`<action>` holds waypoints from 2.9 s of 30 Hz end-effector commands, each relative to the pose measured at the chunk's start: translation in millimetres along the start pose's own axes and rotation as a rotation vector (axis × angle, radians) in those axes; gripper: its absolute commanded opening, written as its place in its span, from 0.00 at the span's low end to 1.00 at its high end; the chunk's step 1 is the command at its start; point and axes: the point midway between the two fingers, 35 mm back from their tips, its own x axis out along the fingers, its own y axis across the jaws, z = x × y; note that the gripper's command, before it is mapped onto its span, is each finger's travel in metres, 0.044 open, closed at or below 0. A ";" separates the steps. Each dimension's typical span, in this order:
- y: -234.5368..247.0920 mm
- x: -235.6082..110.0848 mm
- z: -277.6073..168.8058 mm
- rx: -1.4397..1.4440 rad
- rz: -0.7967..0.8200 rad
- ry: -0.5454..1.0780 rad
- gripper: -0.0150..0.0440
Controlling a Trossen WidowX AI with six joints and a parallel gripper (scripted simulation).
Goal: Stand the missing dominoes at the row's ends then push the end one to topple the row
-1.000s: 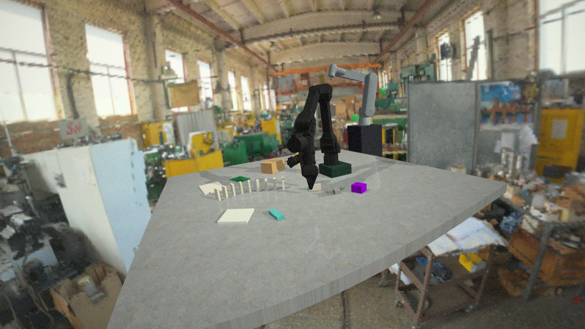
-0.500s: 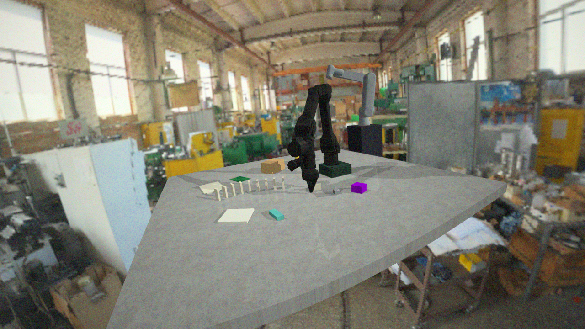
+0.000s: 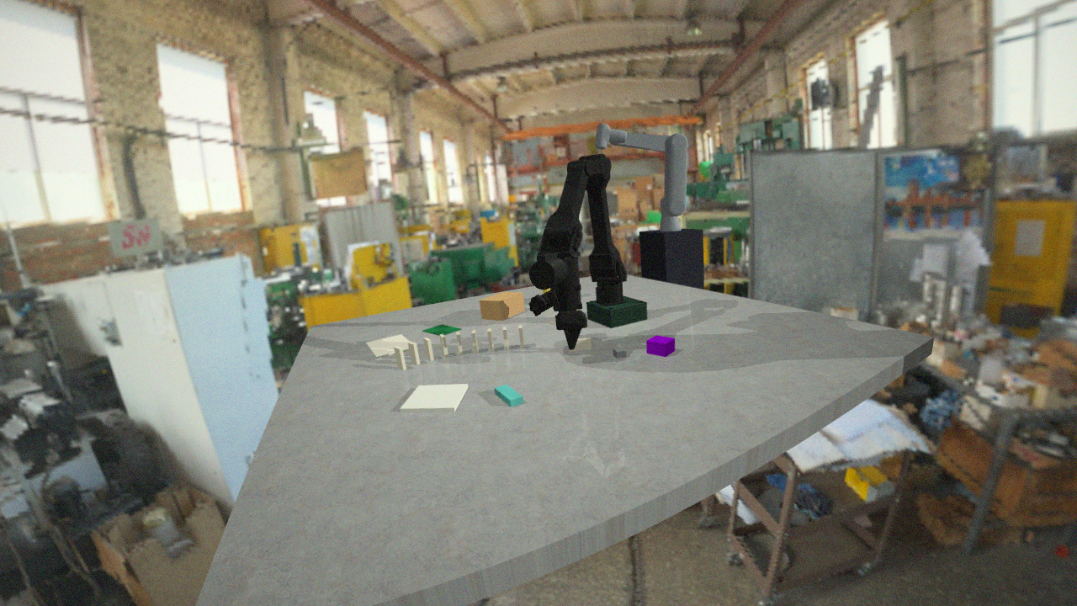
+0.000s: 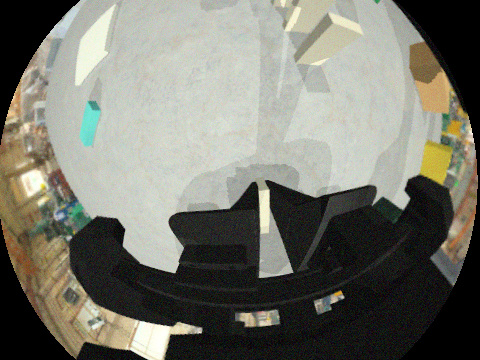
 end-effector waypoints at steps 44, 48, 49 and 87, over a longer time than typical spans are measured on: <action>107.7 -139.0 59.3 -0.113 -0.018 -0.166 0.29; 112.8 -129.9 62.9 -0.137 -0.028 -0.265 0.29; 114.0 -127.9 63.6 -0.142 -0.031 -0.290 0.29; 122.7 -111.7 42.5 -0.147 0.006 -1.206 0.29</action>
